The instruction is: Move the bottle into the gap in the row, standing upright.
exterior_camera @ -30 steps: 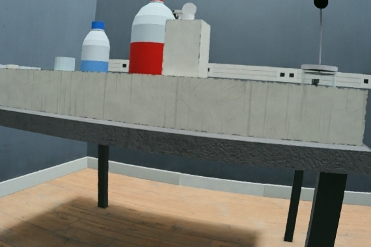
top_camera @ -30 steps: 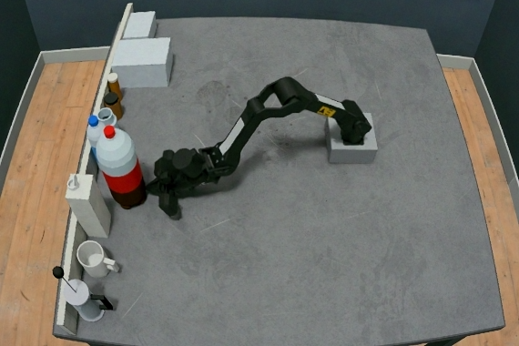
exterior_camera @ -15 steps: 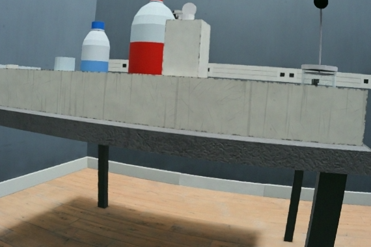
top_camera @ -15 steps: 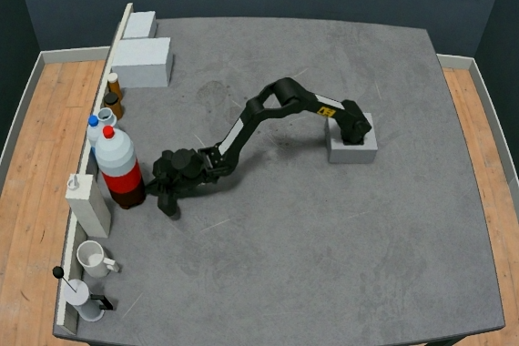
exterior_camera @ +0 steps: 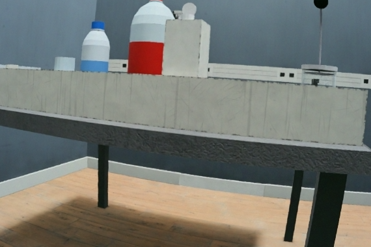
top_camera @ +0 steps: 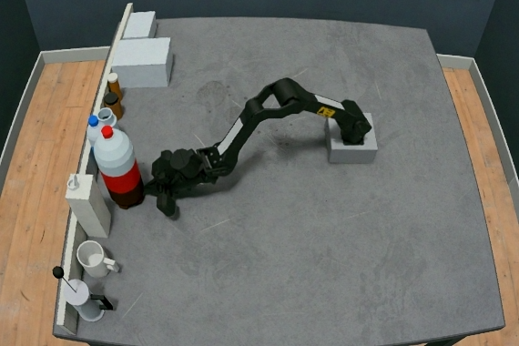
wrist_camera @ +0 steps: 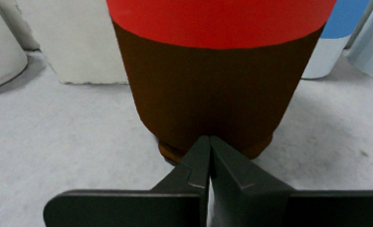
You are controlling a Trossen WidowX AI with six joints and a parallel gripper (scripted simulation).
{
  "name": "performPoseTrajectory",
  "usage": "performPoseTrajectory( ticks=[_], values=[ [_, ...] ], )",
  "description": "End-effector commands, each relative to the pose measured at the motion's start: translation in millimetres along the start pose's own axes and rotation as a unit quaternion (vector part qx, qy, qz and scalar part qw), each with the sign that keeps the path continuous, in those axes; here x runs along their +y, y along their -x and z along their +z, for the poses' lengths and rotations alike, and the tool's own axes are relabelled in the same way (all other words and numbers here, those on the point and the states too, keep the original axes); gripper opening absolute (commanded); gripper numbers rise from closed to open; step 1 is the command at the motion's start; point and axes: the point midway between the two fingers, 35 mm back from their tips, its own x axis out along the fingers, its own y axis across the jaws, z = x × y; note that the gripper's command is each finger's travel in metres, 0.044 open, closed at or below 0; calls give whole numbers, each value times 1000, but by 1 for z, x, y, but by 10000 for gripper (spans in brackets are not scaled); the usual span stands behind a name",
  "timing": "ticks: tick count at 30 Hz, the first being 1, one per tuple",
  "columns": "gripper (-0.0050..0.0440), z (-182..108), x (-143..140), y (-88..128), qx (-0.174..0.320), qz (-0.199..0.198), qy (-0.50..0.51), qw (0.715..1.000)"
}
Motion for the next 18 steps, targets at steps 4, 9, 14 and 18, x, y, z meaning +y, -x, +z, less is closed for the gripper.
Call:
performPoseTrajectory(
  ticks=[4, 9, 14, 18],
  values=[
    [-50, 12, -3, -4, -10, -2, -2, 1000],
    [-50, 12, -3, -5, -10, -2, -2, 1000],
    [-50, 13, -3, -6, -11, -2, -2, 1000],
    [-50, 13, -3, -7, -10, -2, -2, 1000]
  ],
)
